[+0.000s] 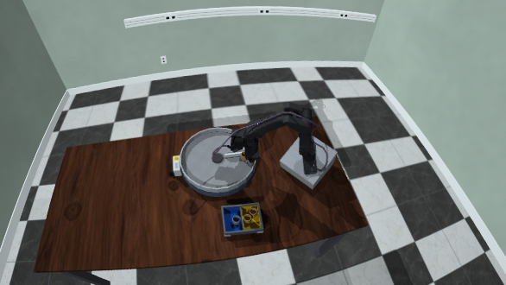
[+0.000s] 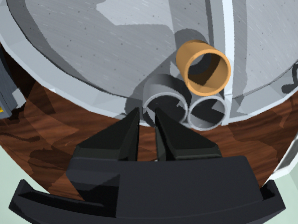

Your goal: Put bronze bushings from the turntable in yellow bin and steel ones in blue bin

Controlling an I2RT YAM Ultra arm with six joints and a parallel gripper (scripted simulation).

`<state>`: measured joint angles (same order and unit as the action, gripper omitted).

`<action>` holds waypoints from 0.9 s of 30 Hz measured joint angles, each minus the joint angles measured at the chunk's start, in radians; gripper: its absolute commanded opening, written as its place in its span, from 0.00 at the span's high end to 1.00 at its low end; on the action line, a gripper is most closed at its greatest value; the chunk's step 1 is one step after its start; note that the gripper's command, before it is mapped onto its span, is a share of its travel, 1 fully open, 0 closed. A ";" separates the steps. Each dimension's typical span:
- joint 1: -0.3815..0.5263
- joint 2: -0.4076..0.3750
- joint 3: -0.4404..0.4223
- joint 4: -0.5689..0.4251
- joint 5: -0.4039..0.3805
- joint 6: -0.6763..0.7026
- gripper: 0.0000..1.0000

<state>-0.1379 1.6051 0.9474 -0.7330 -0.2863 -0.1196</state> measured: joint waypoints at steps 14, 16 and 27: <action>0.012 0.026 -0.017 0.054 0.003 0.015 0.86; 0.012 0.026 -0.017 0.056 0.003 0.015 0.86; 0.012 0.026 -0.017 0.061 0.003 0.015 0.86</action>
<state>-0.1261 1.6314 0.9306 -0.6724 -0.2832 -0.1043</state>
